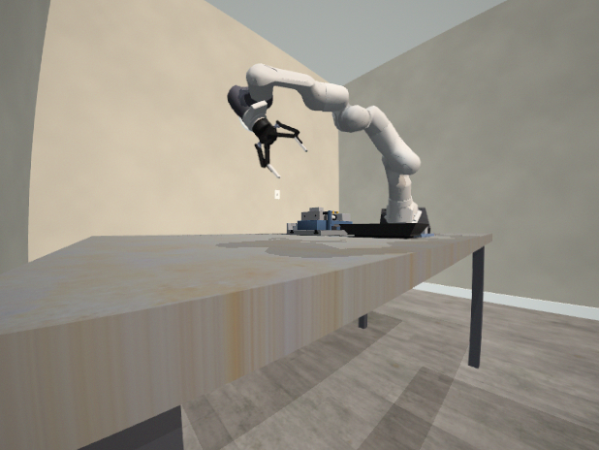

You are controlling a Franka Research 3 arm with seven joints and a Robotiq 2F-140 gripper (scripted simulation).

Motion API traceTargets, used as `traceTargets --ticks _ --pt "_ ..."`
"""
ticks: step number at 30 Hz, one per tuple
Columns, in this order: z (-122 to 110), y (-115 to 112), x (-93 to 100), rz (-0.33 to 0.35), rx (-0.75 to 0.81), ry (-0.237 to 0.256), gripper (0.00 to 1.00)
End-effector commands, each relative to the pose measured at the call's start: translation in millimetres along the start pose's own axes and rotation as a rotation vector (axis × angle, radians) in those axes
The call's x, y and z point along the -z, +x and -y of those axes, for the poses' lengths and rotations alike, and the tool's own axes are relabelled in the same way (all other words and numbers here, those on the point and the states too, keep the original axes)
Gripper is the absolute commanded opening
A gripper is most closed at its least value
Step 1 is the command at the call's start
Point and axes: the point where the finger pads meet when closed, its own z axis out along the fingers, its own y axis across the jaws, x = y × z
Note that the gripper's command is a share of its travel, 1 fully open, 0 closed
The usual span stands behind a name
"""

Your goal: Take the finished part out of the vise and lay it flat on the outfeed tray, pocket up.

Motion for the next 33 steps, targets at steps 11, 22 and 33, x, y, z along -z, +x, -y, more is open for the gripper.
traceTargets --ticks 11,22,33 --pt "1 6 1.4 -0.031 -0.113 -0.028 1.0" --pt "4 13 0.3 -0.099 -0.345 -0.079 1.0" --pt "6 15 -4.0 -0.156 -0.528 -0.113 1.0"
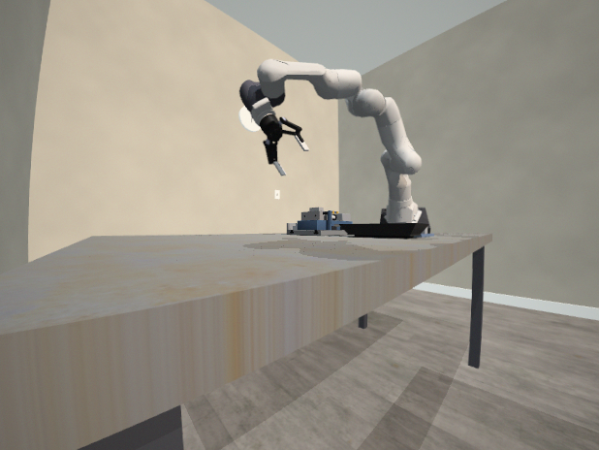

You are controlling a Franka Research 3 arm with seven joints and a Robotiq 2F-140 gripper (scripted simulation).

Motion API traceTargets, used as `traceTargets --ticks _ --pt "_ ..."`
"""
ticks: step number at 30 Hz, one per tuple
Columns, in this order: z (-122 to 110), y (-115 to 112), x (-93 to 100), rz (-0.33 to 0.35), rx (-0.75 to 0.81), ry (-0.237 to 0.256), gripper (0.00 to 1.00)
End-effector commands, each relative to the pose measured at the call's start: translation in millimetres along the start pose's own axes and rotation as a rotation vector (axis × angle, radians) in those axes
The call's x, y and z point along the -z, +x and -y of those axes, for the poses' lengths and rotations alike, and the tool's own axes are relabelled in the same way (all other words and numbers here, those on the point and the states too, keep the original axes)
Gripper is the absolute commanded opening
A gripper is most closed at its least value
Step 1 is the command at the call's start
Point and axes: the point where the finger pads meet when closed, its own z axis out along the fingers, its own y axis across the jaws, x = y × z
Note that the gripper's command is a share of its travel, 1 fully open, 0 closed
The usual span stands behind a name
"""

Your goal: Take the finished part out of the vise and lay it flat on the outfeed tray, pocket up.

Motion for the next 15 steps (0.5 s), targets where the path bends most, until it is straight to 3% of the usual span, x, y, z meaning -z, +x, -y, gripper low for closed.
traceTargets --ticks 1,15 --pt "-3.9 6.9 0.9 -0.049 -0.156 -0.035 1.0" --pt "-2.6 3.7 -4.9 -0.1 -0.314 -0.059 1.0"
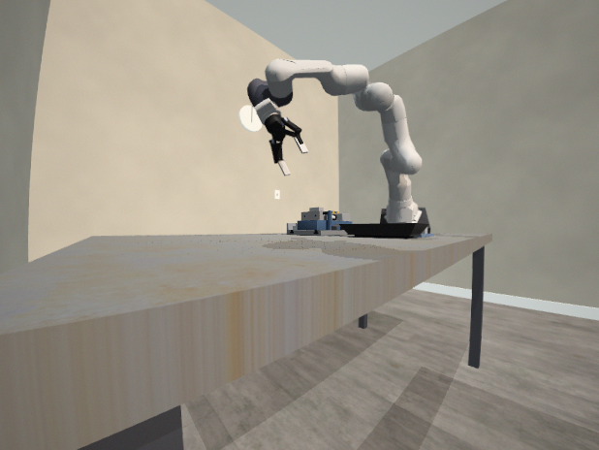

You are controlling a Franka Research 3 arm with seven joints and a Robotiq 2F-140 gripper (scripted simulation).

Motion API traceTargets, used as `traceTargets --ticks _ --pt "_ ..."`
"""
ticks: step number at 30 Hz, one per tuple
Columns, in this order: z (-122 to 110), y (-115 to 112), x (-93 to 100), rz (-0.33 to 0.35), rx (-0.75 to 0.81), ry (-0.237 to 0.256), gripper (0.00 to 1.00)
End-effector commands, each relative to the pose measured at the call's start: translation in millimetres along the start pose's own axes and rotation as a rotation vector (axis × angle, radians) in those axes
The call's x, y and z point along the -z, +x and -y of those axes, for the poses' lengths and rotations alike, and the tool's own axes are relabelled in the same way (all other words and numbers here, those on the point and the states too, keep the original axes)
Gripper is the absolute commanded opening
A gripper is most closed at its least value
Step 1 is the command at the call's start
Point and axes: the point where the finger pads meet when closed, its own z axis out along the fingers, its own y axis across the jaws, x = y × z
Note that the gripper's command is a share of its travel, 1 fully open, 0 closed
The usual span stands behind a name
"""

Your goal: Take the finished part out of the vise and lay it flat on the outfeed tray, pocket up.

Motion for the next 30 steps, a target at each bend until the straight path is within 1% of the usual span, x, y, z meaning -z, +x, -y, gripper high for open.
traceTargets --ticks 1,23,24,30 --pt "-4.0 5.4 1.2 -0.026 -0.096 -0.018 1.0" --pt "-4.0 5.4 1.2 -0.026 -0.096 -0.018 1.0" --pt "-4.3 2.5 -2.1 -0.052 -0.177 -0.029 1.0" --pt "-4.3 2.5 -2.1 -0.052 -0.177 -0.029 1.0"
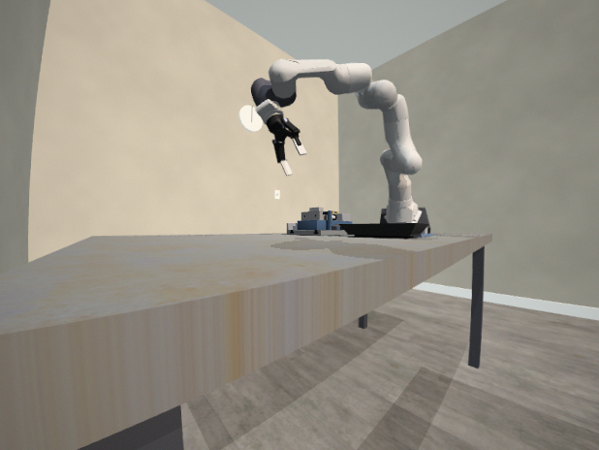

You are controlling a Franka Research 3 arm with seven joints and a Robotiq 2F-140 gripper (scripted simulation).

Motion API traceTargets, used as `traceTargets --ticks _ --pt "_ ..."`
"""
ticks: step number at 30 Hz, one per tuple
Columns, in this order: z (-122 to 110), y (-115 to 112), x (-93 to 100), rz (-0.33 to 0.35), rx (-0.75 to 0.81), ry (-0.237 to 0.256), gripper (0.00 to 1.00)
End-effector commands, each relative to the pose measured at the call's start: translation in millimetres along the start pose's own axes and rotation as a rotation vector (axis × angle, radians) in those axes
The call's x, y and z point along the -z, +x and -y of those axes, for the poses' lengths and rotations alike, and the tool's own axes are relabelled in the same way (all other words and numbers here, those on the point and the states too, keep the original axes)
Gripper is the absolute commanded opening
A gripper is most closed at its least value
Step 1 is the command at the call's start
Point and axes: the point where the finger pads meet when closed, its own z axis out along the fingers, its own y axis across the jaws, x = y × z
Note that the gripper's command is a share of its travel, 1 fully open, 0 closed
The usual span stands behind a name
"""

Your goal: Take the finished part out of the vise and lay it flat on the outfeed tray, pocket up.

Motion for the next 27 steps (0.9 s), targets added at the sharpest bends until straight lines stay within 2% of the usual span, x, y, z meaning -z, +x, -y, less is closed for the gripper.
traceTargets --ticks 1,14,15,27 --pt "-2.4 2.4 0.4 -0.012 -0.045 -0.01 1.0" --pt "-2.4 2.4 0.4 -0.012 -0.045 -0.01 1.0" --pt "-3.7 -1.3 -3.3 -0.039 -0.127 -0.02 1.0" --pt "-3.7 -1.3 -3.3 -0.039 -0.127 -0.02 1.0"
